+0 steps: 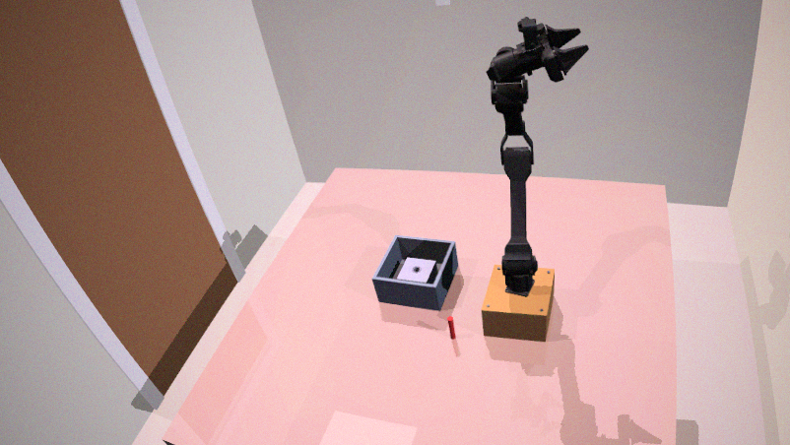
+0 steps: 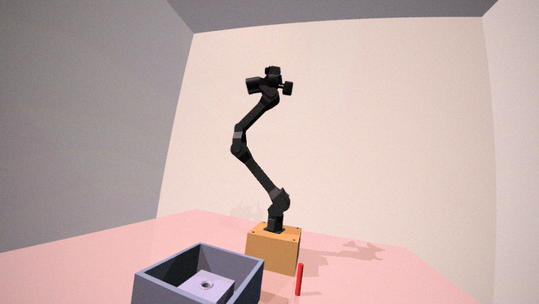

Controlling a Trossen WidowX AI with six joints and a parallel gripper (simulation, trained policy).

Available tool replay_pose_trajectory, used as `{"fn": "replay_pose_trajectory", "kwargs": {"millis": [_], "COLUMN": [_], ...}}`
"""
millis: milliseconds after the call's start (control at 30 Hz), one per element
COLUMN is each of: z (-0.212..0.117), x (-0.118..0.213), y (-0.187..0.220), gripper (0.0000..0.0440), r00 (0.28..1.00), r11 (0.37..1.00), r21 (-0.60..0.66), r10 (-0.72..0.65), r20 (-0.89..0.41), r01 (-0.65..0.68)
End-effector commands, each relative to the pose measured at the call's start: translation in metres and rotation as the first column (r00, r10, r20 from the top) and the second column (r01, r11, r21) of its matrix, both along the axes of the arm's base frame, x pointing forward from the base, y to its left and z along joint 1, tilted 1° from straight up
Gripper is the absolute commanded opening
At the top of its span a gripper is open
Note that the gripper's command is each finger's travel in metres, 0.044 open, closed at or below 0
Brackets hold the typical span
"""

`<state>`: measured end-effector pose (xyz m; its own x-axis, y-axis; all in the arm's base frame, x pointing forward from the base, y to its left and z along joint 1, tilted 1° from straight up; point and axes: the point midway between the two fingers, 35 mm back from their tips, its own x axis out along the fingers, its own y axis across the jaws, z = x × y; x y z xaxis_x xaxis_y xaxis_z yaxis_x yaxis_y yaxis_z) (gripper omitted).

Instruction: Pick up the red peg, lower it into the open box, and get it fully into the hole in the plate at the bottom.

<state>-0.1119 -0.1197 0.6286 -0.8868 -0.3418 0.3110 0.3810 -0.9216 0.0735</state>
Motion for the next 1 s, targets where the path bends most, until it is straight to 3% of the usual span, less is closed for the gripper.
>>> {"fn": "replay_pose_trajectory", "kwargs": {"millis": [0, 200, 433, 700, 967], "z": [0.008, 0.018, 0.021, 0.016, -0.001], "x": [-0.009, -0.018, -0.015, 0.005, 0.04], "y": [0.029, 0.081, 0.144, 0.211, 0.27], "gripper": [0.044, 0.044, 0.044, 0.044, 0.044], "r00": [0.998, 0.982, 0.936, 0.837, 0.693], "r11": [0.994, 0.951, 0.854, 0.7, 0.513], "r21": [-0.099, -0.271, -0.454, -0.624, -0.761], "r10": [-0.055, -0.177, -0.335, -0.531, -0.711], "r20": [-0.026, -0.071, -0.107, -0.131, -0.118], "r01": [0.053, 0.152, 0.254, 0.347, 0.397]}}
